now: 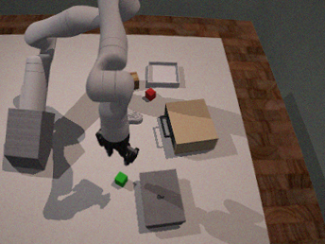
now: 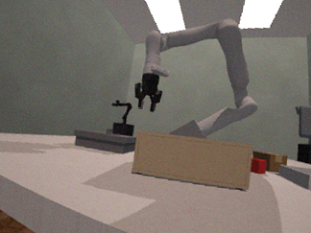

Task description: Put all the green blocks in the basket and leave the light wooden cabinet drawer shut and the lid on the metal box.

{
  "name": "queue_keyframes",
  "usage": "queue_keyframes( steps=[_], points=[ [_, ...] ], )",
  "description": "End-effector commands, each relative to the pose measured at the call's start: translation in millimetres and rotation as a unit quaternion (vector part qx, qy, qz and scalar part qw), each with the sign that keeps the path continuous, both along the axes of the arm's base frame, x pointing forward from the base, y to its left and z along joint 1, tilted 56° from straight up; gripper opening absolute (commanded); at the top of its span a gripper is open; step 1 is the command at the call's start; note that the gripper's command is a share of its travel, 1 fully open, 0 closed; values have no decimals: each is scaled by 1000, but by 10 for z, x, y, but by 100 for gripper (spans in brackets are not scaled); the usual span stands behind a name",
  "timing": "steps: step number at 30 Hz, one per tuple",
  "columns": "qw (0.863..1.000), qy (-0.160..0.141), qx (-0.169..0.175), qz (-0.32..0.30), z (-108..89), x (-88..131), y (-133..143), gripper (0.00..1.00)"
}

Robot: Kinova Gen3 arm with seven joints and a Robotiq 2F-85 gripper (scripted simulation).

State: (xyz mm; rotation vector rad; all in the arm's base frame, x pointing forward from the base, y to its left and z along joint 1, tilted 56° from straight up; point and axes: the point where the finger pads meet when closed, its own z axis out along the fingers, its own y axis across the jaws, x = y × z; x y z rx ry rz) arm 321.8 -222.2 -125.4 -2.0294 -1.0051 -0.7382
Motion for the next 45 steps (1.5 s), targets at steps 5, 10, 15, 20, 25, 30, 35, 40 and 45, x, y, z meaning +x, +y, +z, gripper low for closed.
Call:
queue_keyframes(
  steps=[5,10,15,20,25,30,35,40,45],
  points=[
    [1000,0,-1,-1,-60,18,83,66],
    [1000,0,-1,-1,-104,30,147,66],
    [1000,0,-1,-1,-193,55,277,66],
    [1000,0,-1,-1,-295,84,426,66],
    [1000,0,-1,-1,-358,102,518,66],
    [1000,0,-1,-1,-459,130,665,66],
    [1000,0,-1,-1,-544,154,789,66],
    [1000,0,-1,-1,-605,171,877,66],
    [1000,0,-1,-1,-628,177,911,66]
  ],
)
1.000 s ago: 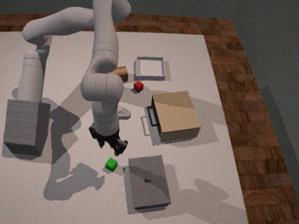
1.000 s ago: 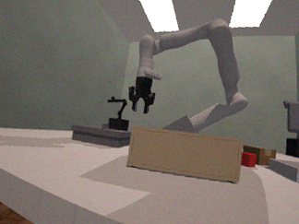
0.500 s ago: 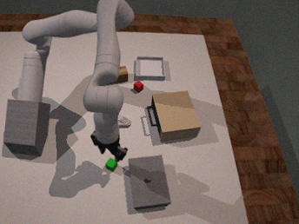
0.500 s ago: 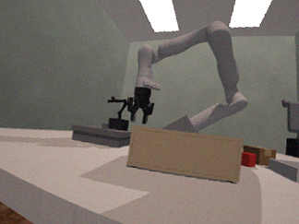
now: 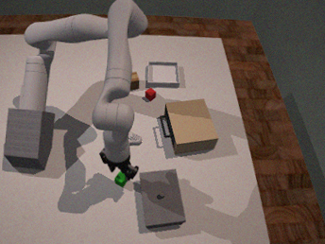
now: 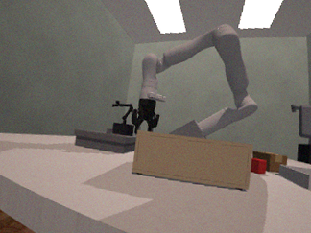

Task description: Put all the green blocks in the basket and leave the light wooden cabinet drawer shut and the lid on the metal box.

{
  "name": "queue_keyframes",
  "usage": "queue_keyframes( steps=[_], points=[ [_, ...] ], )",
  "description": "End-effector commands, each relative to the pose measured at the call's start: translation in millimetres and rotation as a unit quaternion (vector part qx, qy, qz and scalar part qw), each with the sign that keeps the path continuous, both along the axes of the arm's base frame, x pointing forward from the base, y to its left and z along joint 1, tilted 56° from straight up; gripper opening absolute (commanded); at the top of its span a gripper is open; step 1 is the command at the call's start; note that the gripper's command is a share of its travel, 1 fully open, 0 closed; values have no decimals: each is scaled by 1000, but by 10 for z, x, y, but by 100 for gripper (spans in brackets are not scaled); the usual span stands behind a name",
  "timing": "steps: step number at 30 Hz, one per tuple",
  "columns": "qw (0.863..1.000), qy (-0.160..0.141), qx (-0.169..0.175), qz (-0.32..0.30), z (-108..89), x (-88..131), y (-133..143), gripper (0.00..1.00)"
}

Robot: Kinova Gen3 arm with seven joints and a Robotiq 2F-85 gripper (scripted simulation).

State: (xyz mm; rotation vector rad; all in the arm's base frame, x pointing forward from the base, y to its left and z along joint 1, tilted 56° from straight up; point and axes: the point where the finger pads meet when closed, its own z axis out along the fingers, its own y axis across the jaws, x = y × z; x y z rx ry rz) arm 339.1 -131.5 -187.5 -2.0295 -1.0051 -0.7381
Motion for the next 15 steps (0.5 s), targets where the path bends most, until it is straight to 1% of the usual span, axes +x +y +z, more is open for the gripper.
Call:
queue_keyframes(
  steps=[1,15],
  points=[
    [1000,0,-1,-1,-13,6,12,66],
    [1000,0,-1,-1,-27,10,32,66]
  ],
)
